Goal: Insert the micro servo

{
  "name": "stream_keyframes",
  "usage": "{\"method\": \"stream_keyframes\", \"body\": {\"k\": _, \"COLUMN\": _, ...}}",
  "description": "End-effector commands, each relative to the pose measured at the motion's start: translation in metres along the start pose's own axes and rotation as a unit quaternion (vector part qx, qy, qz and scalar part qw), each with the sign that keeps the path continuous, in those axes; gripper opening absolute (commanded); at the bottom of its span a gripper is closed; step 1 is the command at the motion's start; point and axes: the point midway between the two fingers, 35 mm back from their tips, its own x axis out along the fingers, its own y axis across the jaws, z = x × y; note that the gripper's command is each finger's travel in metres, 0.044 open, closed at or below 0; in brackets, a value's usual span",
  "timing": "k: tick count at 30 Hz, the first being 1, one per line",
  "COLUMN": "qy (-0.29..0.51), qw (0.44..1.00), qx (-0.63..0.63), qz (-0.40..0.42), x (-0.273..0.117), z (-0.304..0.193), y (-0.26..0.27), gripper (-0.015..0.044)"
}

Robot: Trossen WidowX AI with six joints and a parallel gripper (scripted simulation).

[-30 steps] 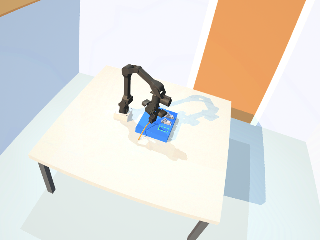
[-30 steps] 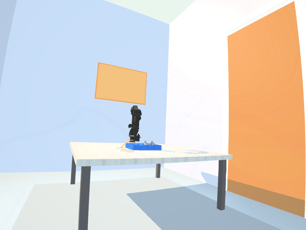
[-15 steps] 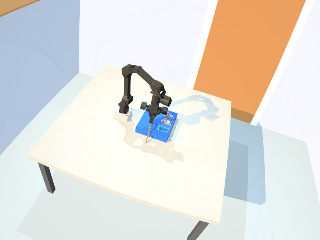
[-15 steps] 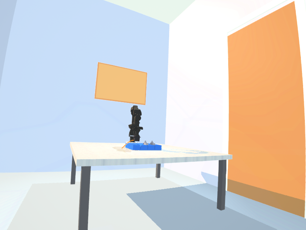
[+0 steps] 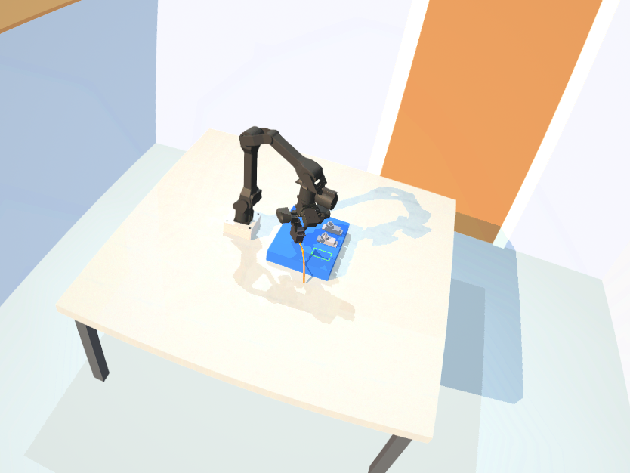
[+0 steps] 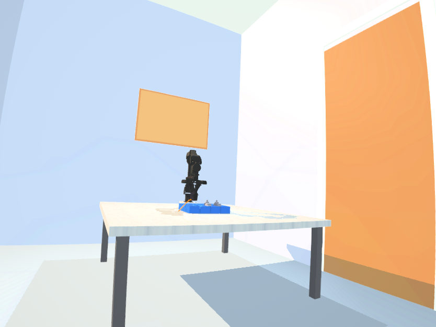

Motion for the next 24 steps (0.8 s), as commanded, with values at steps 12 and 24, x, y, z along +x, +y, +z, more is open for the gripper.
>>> {"method": "stream_keyframes", "body": {"k": 12, "qy": -0.002, "qw": 0.963, "qx": -0.270, "qz": 0.003, "x": -0.0021, "z": 0.0009, "y": 0.0016, "gripper": 0.0000}}
{"method": "stream_keyframes", "body": {"k": 24, "qy": -0.003, "qw": 0.898, "qx": -0.439, "qz": 0.003, "x": -0.0021, "z": 0.0010, "y": 0.0016, "gripper": 0.0000}}
